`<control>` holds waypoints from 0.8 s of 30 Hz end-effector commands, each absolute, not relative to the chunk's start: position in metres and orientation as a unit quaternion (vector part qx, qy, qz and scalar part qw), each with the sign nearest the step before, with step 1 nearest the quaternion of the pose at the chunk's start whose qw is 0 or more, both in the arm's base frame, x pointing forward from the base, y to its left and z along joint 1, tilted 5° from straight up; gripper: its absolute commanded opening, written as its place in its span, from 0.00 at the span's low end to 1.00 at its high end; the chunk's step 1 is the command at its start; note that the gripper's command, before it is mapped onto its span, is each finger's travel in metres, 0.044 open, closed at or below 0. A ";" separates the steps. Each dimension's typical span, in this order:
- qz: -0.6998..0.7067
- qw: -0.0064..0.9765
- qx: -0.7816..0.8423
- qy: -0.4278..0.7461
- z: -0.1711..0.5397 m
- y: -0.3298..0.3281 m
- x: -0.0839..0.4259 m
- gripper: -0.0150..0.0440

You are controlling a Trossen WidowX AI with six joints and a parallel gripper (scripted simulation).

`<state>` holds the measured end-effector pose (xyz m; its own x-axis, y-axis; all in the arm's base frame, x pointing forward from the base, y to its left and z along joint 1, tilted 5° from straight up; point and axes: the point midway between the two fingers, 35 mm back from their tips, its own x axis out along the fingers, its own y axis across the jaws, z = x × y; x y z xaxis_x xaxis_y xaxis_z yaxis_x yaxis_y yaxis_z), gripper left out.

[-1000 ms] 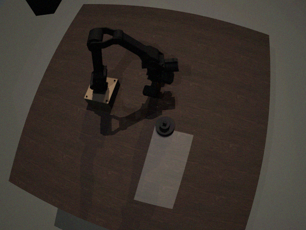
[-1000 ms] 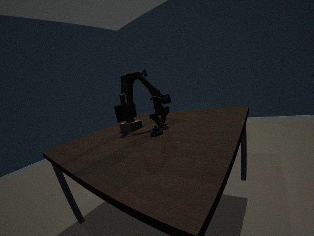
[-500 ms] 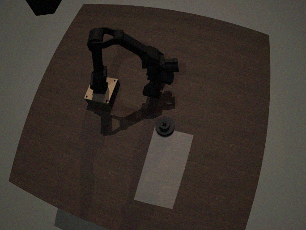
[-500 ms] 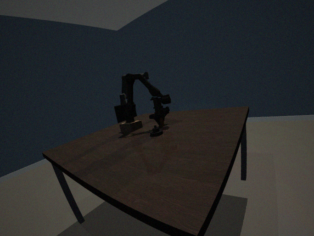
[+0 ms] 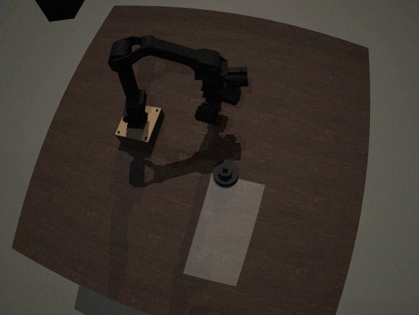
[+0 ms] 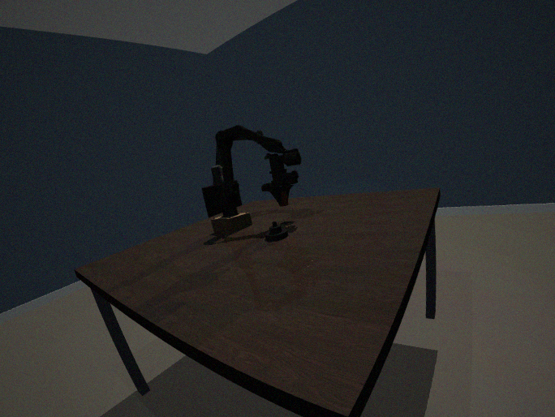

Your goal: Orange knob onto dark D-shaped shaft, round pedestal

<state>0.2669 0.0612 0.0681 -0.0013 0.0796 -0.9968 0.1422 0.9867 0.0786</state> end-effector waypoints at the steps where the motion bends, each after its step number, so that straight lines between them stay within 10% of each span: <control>1: -0.019 0.709 0.079 0.700 0.105 0.058 0.265 0.25; 24: -0.021 0.710 0.078 0.699 0.121 0.031 0.278 0.25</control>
<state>0.2697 0.0387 0.1226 0.0153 0.0801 -0.9967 0.1405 0.9867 0.0815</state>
